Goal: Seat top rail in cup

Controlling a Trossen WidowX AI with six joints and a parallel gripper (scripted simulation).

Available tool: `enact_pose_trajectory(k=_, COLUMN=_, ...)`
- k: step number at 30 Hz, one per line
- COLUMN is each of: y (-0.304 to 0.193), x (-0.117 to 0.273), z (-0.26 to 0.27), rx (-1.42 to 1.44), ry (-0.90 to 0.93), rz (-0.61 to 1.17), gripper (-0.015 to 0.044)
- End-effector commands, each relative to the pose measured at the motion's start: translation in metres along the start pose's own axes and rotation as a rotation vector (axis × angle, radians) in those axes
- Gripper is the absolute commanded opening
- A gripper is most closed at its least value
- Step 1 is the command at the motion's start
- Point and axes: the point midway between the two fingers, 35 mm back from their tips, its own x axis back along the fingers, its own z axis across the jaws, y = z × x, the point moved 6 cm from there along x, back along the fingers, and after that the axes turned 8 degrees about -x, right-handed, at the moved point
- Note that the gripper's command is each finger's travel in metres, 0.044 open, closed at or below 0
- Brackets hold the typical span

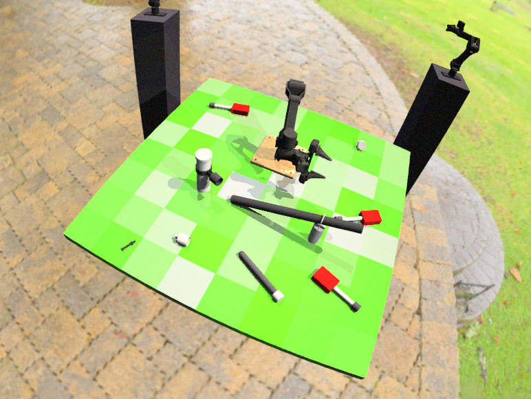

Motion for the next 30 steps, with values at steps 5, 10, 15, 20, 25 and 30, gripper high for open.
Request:
enact_pose_trajectory(k=5, y=0.047, x=-0.004, z=0.010, rx=0.037, ry=-0.080, rz=-0.174, gripper=0.0440)
enact_pose_trajectory(k=10, y=0.105, x=0.003, z=0.024, rx=0.100, ry=-0.274, rz=-0.387, gripper=0.0440)
enact_pose_trajectory(k=15, y=0.143, x=0.021, z=0.037, rx=0.158, ry=-0.517, rz=-0.520, gripper=0.0440)
enact_pose_trajectory(k=20, y=0.163, x=0.043, z=0.050, rx=0.199, ry=-0.758, rz=-0.574, gripper=0.0440)
enact_pose_trajectory(k=25, y=0.172, x=0.066, z=0.065, rx=0.228, ry=-1.000, rz=-0.568, gripper=0.0440)
enact_pose_trajectory(k=30, y=0.171, x=0.086, z=0.079, rx=0.244, ry=-1.201, rz=-0.520, gripper=0.0440)
